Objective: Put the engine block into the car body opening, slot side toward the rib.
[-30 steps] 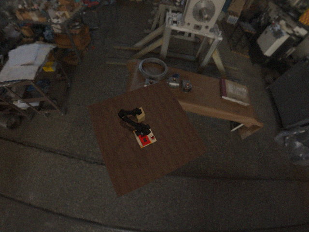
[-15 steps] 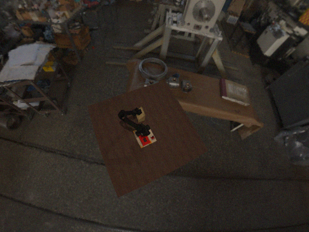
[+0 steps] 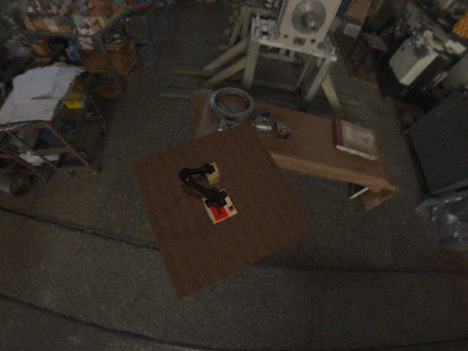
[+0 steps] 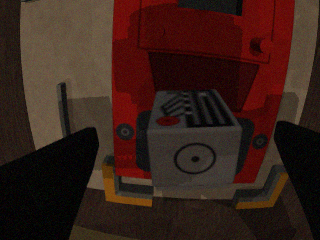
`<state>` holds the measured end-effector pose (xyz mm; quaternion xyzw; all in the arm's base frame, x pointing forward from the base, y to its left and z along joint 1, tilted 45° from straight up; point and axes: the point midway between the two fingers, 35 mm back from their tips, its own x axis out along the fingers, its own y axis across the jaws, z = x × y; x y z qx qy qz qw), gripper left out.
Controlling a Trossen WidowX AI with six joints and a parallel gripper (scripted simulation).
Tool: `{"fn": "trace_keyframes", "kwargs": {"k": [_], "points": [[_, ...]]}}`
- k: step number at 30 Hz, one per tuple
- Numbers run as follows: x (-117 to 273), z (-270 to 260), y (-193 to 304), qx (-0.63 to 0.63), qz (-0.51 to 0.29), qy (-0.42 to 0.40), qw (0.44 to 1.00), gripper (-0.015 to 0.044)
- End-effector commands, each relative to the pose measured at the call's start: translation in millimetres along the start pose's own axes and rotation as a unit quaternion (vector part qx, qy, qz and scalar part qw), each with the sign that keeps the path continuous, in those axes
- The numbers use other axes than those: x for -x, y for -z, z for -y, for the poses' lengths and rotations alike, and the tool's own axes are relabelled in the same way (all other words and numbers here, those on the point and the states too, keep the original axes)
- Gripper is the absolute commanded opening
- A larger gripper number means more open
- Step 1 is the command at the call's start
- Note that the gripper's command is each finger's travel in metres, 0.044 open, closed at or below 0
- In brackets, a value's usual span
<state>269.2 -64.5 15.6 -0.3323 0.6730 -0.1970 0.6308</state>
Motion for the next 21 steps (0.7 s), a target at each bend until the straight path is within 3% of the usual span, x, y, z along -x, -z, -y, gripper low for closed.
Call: {"fn": "trace_keyframes", "kwargs": {"k": [1,9,21], "points": [[-7.8,0.3,1.4,0.003,-0.001,0.003,1.000,0.0440],[-17.8,0.7,2.4,0.003,-0.001,0.004,1.000,0.0440],[-17.8,0.7,2.4,0.003,-0.001,0.004,1.000,0.0125]]}}
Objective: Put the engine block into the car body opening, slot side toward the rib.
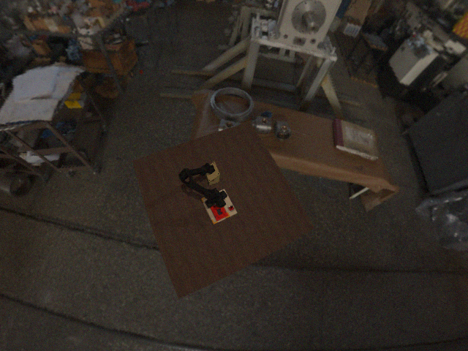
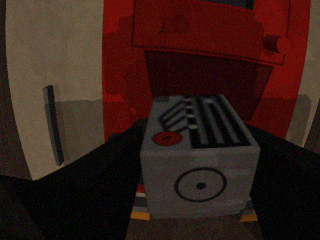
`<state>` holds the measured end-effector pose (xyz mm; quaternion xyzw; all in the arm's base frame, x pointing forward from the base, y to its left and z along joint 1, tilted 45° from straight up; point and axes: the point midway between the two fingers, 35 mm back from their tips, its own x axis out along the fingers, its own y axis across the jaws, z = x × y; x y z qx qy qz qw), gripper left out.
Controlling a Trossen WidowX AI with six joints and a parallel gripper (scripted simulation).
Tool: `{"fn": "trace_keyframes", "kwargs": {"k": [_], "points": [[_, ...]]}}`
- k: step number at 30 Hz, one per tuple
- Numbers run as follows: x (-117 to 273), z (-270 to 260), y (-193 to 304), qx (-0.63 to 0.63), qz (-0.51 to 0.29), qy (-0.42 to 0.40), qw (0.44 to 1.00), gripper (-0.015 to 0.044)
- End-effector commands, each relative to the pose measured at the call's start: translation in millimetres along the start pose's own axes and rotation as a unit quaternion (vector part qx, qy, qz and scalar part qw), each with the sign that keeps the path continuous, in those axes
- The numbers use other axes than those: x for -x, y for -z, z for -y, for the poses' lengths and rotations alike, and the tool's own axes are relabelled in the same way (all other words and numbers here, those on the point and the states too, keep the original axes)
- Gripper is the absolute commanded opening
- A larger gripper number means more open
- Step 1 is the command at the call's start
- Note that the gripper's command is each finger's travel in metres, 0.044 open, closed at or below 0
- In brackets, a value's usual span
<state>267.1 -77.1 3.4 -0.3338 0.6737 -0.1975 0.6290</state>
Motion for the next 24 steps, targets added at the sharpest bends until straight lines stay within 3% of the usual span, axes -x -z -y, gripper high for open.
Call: {"fn": "trace_keyframes", "kwargs": {"k": [1,7,10,24], "points": [[0,1,0,0.001,0.000,0.003,1.000,0.0118],[0,1,0,0.001,0.000,0.003,1.000,0.0078],[2,0,-1,0.001,0.000,0.002,1.000,0.0000],[42,-2,-9,0.002,0.003,-0.003,1.000,0.0000]]}}
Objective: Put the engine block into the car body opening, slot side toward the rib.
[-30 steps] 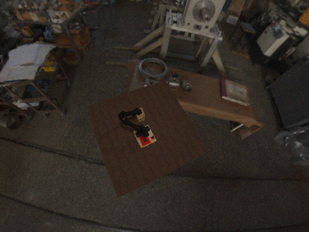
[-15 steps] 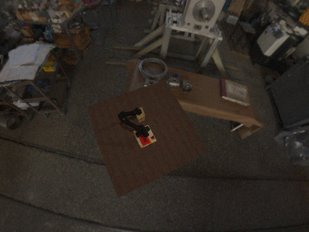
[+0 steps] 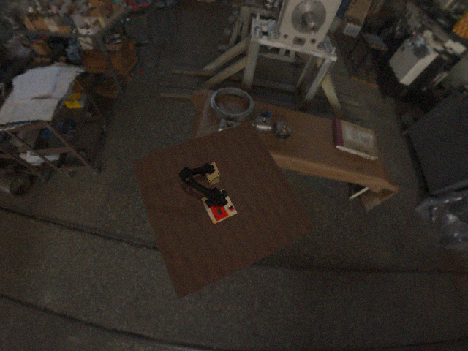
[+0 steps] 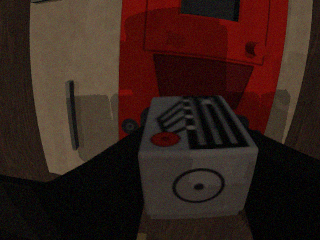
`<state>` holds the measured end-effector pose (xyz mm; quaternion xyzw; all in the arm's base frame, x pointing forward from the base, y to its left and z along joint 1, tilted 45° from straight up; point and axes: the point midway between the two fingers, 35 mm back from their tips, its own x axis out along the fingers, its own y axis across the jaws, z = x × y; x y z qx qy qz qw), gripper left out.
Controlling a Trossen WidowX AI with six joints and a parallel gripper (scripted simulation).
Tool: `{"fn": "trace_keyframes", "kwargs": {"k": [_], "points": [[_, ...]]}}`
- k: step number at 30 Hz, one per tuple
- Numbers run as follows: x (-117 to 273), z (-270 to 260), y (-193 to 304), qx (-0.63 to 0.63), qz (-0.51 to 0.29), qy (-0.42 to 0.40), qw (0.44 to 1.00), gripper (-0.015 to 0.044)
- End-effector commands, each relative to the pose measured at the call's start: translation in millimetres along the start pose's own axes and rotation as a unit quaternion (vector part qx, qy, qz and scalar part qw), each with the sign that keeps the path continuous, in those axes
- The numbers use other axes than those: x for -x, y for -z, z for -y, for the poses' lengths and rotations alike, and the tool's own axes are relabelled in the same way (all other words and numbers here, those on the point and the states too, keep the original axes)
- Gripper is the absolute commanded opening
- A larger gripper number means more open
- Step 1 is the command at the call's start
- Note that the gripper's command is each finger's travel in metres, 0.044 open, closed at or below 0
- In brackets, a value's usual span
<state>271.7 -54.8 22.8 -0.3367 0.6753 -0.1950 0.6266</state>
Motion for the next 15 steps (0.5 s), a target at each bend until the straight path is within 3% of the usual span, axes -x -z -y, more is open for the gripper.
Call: {"fn": "trace_keyframes", "kwargs": {"k": [1,15], "points": [[16,-1,-4,-0.002,0.004,-0.004,1.000,0.0000],[58,-1,-3,-0.002,0.003,-0.005,1.000,0.0000]]}}
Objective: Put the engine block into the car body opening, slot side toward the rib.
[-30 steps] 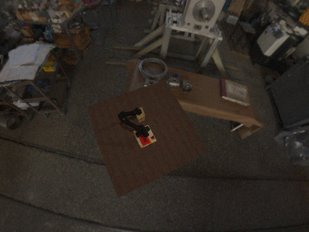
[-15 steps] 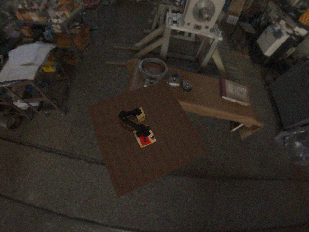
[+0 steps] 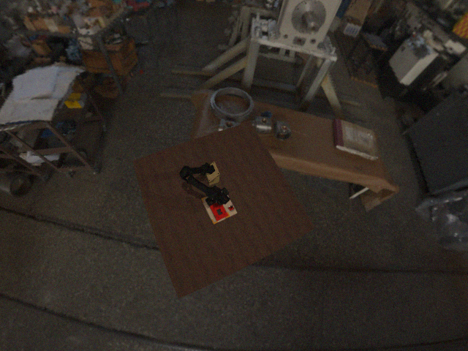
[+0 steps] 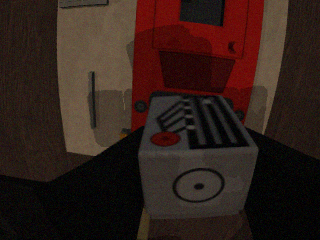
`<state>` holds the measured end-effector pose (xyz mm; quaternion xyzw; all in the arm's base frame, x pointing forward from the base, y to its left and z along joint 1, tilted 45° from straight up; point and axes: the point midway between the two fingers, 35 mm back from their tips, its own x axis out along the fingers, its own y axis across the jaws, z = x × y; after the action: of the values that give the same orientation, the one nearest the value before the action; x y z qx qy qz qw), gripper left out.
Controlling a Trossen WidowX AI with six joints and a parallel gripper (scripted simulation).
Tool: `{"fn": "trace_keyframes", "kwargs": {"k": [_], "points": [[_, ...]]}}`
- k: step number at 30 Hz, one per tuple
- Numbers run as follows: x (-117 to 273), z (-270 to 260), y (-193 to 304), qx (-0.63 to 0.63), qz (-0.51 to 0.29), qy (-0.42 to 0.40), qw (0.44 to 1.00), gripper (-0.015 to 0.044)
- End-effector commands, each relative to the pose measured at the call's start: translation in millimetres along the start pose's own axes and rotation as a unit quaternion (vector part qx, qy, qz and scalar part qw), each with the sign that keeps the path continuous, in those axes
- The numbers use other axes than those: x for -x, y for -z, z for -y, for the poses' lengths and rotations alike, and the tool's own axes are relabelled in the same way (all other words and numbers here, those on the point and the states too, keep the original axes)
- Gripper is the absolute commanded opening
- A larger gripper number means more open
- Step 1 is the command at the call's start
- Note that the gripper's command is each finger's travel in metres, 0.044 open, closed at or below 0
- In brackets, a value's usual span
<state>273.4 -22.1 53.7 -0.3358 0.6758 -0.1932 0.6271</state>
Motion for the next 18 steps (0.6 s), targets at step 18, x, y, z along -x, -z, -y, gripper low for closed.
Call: {"fn": "trace_keyframes", "kwargs": {"k": [18], "points": [[61,2,8,-0.003,0.001,0.002,1.000,0.0000]]}}
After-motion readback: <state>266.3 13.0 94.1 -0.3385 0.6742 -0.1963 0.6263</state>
